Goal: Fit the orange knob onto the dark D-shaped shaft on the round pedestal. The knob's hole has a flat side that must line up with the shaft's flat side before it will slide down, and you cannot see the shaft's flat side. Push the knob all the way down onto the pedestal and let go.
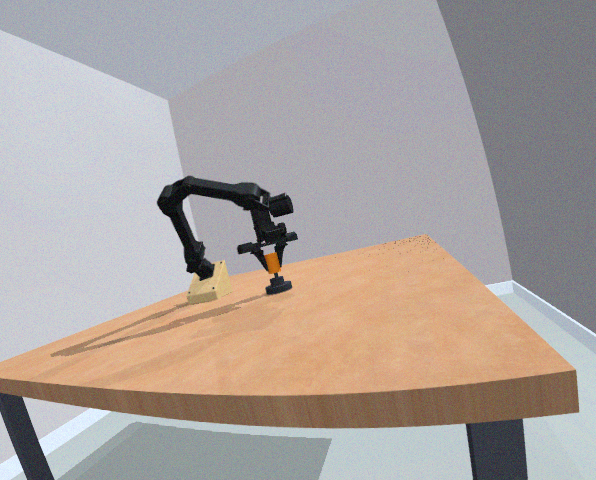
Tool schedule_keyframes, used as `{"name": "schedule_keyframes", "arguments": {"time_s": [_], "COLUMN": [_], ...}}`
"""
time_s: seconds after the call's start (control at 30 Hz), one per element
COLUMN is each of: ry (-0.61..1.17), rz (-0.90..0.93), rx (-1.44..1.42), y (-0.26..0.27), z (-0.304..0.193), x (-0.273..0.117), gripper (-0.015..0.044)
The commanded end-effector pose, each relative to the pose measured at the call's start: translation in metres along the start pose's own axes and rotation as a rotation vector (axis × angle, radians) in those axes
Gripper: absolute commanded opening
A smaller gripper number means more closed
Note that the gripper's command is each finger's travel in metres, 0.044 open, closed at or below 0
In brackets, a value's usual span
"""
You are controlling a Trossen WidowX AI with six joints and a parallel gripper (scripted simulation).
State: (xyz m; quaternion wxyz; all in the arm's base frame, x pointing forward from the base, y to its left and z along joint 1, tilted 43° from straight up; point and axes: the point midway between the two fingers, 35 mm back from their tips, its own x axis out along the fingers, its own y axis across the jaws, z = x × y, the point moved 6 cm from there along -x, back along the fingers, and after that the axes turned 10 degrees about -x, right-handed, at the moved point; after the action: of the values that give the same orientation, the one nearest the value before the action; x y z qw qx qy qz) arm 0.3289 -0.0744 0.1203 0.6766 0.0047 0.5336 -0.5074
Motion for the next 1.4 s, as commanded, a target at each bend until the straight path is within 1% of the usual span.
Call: {"name": "schedule_keyframes", "arguments": {"time_s": [0.0, 0.3, 0.5, 0.83, 1.37], "ry": [0.000, 0.000, 0.000, 0.000, 0.000], "rz": [0.001, 0.001, 0.001, 0.001, 0.001], "rx": [0.004, 0.004, -0.053, 0.034, 0.014], "y": [0.0000, 0.0000, 0.0000, 0.0000, -0.0001], "z": [-0.0008, -0.0008, -0.0008, -0.0008, -0.0007], "x": [0.0004, 0.0010, 0.0014, 0.0020, 0.0028], "gripper": [0.0000, 0.0000, 0.0000, 0.0000, 0.0000]}}
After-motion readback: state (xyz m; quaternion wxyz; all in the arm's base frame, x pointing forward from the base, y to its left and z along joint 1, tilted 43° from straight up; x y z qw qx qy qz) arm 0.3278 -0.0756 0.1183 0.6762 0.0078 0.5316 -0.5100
